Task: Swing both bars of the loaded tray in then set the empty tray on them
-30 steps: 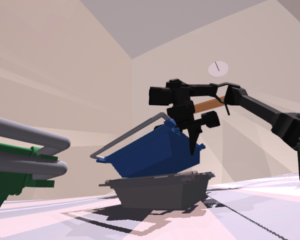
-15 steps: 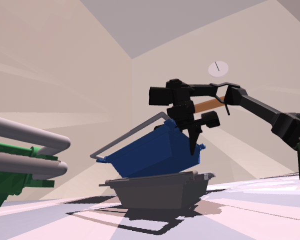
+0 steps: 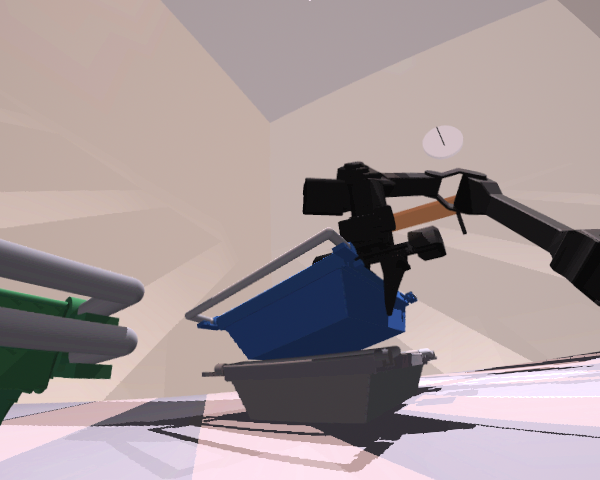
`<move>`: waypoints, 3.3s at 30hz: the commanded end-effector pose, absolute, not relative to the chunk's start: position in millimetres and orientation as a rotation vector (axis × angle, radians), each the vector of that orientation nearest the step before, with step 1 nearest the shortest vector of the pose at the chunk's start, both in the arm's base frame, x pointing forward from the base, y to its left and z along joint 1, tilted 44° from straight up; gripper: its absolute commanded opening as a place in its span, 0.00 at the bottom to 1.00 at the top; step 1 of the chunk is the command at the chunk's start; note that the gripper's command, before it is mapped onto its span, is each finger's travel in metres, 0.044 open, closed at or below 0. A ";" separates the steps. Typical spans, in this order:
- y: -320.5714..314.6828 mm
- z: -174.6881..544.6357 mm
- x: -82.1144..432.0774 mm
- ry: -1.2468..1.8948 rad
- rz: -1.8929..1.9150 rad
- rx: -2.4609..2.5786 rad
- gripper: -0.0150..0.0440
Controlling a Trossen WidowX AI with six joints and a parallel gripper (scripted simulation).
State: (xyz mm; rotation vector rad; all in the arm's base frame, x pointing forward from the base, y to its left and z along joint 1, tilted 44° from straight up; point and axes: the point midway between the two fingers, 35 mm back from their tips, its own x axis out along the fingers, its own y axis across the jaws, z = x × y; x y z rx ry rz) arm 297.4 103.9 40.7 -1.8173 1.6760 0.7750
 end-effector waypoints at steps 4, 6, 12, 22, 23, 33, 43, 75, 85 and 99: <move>97.9 38.4 293.1 1.708 0.794 -1.805 0.25; 97.9 38.4 293.1 1.708 0.794 -1.805 0.25; 98.9 37.5 294.6 1.689 0.782 -1.813 0.25; 91.3 32.6 290.0 1.708 0.794 -1.805 0.25; 91.3 32.6 290.0 1.708 0.794 -1.805 0.25; 91.3 32.6 290.0 1.708 0.794 -1.805 0.25; 91.3 32.6 290.0 1.708 0.794 -1.805 0.25; 91.3 32.6 290.0 1.708 0.794 -1.805 0.25; 87.2 28.1 288.9 1.702 0.790 -1.808 0.25; 84.6 26.6 287.6 1.708 0.794 -1.805 0.25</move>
